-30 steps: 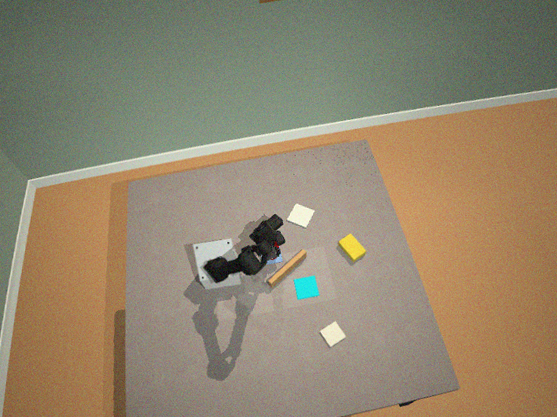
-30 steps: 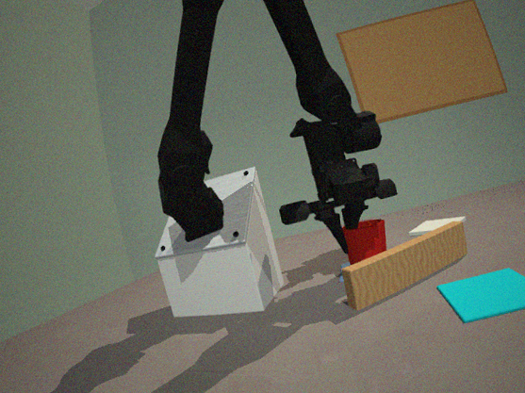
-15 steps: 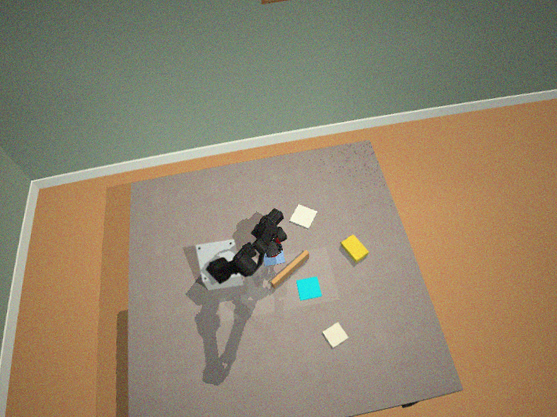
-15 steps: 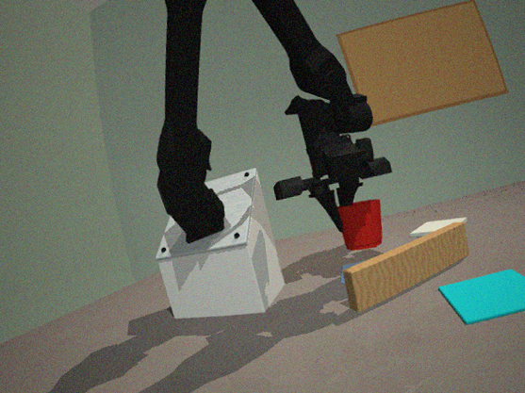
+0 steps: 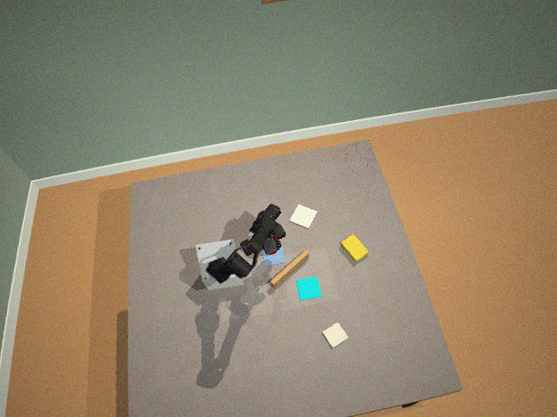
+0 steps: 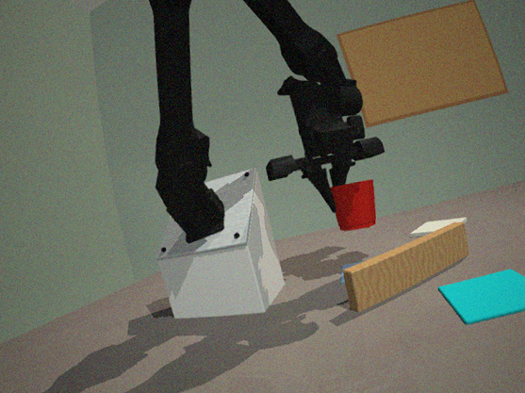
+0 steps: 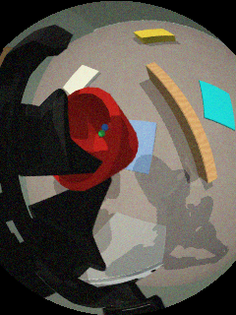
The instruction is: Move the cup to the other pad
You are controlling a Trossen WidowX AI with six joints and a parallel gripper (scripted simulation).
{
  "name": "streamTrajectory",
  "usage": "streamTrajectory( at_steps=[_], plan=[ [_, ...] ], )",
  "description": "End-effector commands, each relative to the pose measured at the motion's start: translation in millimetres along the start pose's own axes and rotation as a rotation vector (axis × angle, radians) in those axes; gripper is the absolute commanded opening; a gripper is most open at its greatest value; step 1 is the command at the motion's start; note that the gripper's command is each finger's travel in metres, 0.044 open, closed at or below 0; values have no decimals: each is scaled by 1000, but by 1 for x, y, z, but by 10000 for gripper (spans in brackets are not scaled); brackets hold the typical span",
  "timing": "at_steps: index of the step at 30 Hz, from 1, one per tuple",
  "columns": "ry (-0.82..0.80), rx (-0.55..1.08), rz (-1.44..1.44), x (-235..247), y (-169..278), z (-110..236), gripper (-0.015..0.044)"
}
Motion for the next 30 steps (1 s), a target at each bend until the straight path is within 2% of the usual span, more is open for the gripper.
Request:
streamTrajectory(
  at_steps=[1,18,30],
  plan=[
    [-4,5,-7,0,0,3,0],
    [-1,0,0,0,-1,0,0],
    [-3,3,-5,5,-24,1,0]
  ],
)
Point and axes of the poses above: the point midway between the two fingers, 35 mm back from their tips, its own z axis back along the fingers, its own x axis across the jaws, y = z × x, the point moved 9 cm from there along z, back along the fingers, and after that the axes turned 3 degrees about z, right-handed, at the moved point
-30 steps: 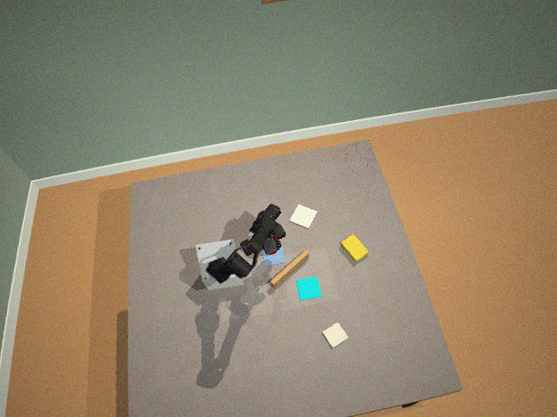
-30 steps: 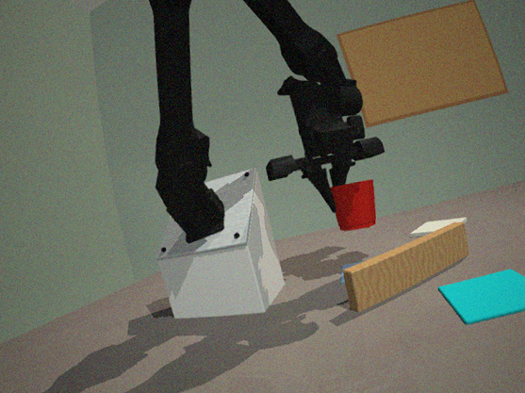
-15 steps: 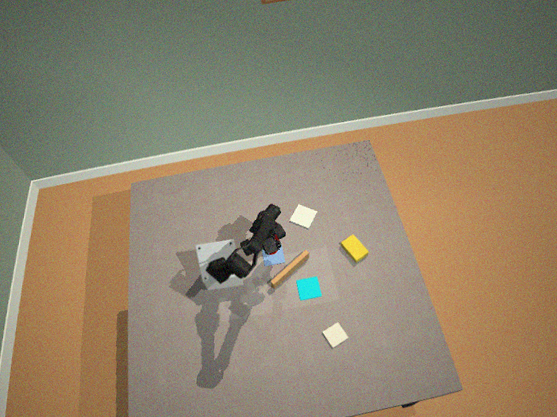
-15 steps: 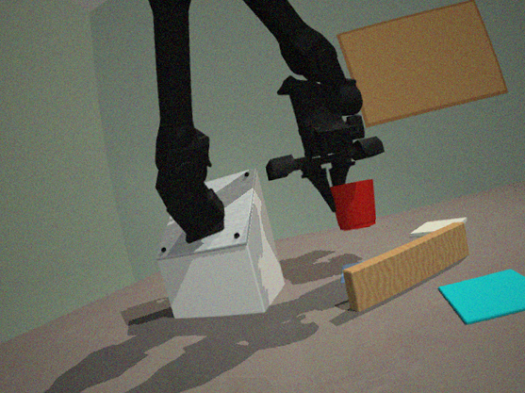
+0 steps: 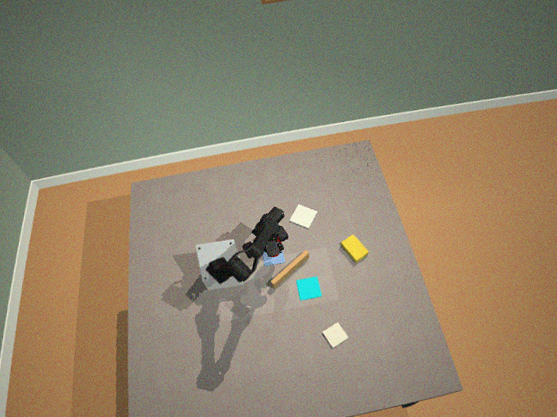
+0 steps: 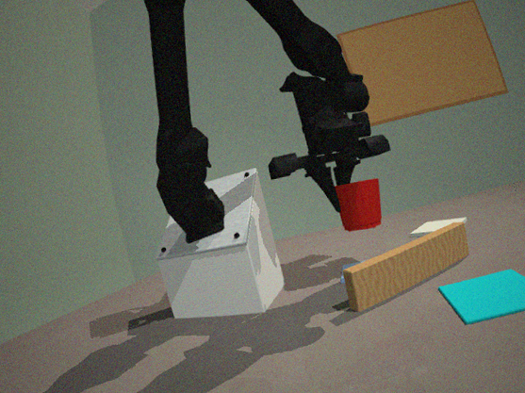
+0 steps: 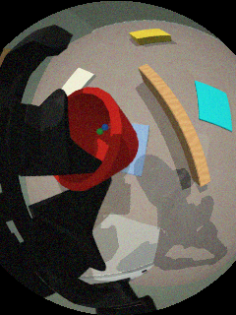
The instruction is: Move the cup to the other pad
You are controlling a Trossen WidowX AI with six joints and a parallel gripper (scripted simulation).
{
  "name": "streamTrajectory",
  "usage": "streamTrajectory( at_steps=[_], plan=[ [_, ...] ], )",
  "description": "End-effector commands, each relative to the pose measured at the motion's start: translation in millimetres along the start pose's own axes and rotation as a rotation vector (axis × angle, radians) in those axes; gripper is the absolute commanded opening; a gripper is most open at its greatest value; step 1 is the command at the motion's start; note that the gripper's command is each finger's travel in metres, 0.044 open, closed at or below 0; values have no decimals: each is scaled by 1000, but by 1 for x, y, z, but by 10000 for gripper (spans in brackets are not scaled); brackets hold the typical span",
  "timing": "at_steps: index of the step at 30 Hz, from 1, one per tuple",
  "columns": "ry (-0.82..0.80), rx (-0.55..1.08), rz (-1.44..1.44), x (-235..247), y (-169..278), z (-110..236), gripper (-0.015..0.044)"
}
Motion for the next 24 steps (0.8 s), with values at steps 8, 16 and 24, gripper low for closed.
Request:
streamTrajectory(
  at_steps=[8,16,24],
  plan=[
    [-5,-1,-3,6,-26,1,0],
    [-5,-2,-4,8,-43,1,0],
    [-5,-3,-4,11,-61,1,0]
  ],
)
Point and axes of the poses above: the point midway between the two fingers, 35 mm back from their tips, its own z axis back along the fingers, its own x axis across the jaws, y = z × x, the point moved 9 cm from there along z, back along the fingers, and after that the axes turned 3 degrees about z, right-handed, at the moved point
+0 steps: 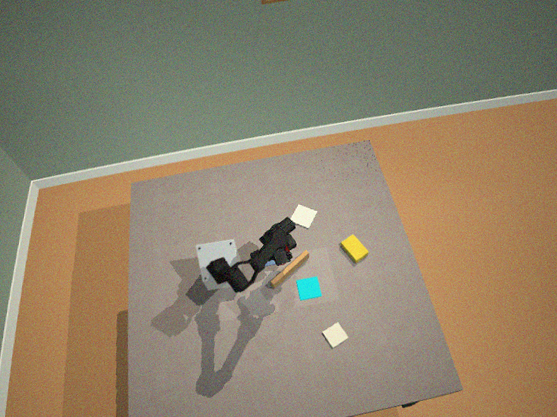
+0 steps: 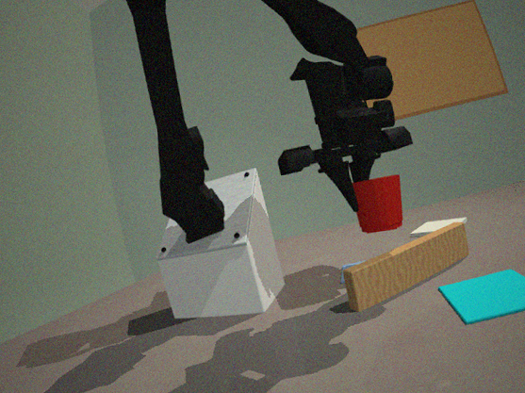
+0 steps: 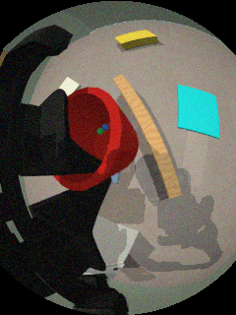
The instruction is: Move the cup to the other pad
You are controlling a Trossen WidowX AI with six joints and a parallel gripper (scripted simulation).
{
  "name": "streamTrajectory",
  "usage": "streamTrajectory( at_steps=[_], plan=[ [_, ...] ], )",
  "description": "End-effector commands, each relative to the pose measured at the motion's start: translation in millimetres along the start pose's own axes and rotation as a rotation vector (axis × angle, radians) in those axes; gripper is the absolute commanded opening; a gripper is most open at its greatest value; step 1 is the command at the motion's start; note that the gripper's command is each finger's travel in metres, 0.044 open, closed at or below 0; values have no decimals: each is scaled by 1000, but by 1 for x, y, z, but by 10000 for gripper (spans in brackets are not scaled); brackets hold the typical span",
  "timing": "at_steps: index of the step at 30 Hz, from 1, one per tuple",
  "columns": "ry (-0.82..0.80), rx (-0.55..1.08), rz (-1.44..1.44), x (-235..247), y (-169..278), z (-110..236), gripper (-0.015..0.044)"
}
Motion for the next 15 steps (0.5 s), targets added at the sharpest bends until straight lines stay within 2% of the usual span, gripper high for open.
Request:
streamTrajectory(
  at_steps=[1,15],
  plan=[
    [-7,-3,-3,4,-12,2,0],
    [-7,-5,-4,9,-45,2,0]
  ],
)
Point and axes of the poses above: the point midway between the two fingers, 35 mm back from their tips, its own z axis back along the fingers, its own x axis across the jaws, y = z × x, the point moved 9 cm from there along z, back along the fingers, and after that the axes turned 3 degrees about z, right-handed, at the moved point
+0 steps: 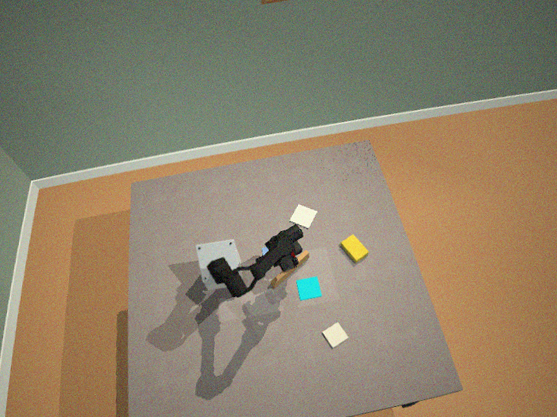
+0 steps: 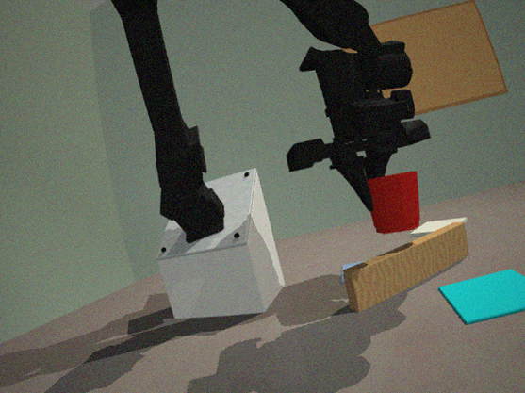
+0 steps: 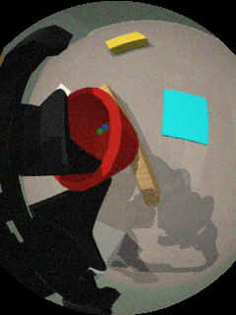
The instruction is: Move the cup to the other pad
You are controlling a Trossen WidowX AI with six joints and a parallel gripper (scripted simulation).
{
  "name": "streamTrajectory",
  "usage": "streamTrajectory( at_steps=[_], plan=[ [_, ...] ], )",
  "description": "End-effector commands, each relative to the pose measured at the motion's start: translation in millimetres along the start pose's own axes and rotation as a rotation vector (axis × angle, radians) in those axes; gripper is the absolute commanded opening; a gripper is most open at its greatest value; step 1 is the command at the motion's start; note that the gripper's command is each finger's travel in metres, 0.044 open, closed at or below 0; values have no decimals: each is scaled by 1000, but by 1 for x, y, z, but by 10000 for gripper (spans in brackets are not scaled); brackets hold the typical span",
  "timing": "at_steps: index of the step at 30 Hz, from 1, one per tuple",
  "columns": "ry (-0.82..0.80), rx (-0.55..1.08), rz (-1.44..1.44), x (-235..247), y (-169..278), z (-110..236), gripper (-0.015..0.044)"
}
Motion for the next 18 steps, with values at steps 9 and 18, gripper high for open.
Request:
streamTrajectory(
  at_steps=[9,18],
  plan=[
    [-7,-5,-4,8,-34,2,0],
    [-7,-6,-5,13,-57,3,0]
  ],
)
Point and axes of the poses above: the point midway between the two fingers, 35 mm back from their tips, its own z axis back along the fingers, its own x axis across the jaws, y = z × x, the point moved 9 cm from there along z, back along the fingers, and after that the axes turned 3 degrees about z, right-handed, at the moved point
